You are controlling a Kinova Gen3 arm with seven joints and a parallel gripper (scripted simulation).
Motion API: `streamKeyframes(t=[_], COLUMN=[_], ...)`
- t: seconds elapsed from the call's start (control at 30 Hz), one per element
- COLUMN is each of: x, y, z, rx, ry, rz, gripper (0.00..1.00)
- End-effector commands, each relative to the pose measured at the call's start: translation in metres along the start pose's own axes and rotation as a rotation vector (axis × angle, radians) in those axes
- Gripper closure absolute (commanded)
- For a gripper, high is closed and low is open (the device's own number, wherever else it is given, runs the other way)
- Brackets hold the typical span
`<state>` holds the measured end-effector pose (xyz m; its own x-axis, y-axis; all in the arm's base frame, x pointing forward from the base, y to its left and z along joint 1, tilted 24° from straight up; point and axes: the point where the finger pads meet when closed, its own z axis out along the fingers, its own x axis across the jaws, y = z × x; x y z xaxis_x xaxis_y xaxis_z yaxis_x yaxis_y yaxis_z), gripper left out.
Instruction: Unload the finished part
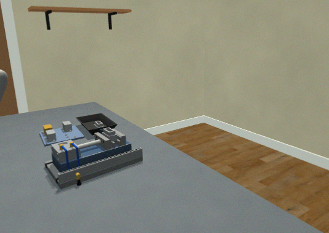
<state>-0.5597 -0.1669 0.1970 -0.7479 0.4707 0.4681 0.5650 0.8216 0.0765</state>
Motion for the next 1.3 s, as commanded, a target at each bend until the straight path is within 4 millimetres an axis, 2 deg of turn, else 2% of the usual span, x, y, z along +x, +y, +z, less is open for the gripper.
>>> streamKeyframes(t=[0.0, 0.17, 0.2, 0.47, 0.5, 0.73, 0.77, 1.03, 1.07, 1.27], x=[-0.013, -0.013, -0.037, -0.037, -0.062, -0.062, -0.087, -0.087, -0.113, -0.113], y=[-0.012, -0.012, -0.027, -0.027, -0.040, -0.040, -0.051, -0.051, -0.061, -0.061], z=[-0.012, -0.012, -0.028, -0.028, -0.045, -0.045, -0.062, -0.062, -0.079, -0.079], rx=[0.026, 0.026, 0.060, 0.060, 0.092, 0.092, 0.123, 0.123, 0.152, 0.152], ry=[-0.003, -0.003, -0.022, -0.022, -0.043, -0.043, -0.064, -0.064, -0.087, -0.087], rz=[-0.015, -0.015, -0.015, -0.015, -0.017, -0.017, -0.019, -0.019, -0.022, -0.022], gripper=[0.00, 0.00, 0.00, 0.00, 0.00, 0.00, 0.00, 0.00, 0.00, 0.00])
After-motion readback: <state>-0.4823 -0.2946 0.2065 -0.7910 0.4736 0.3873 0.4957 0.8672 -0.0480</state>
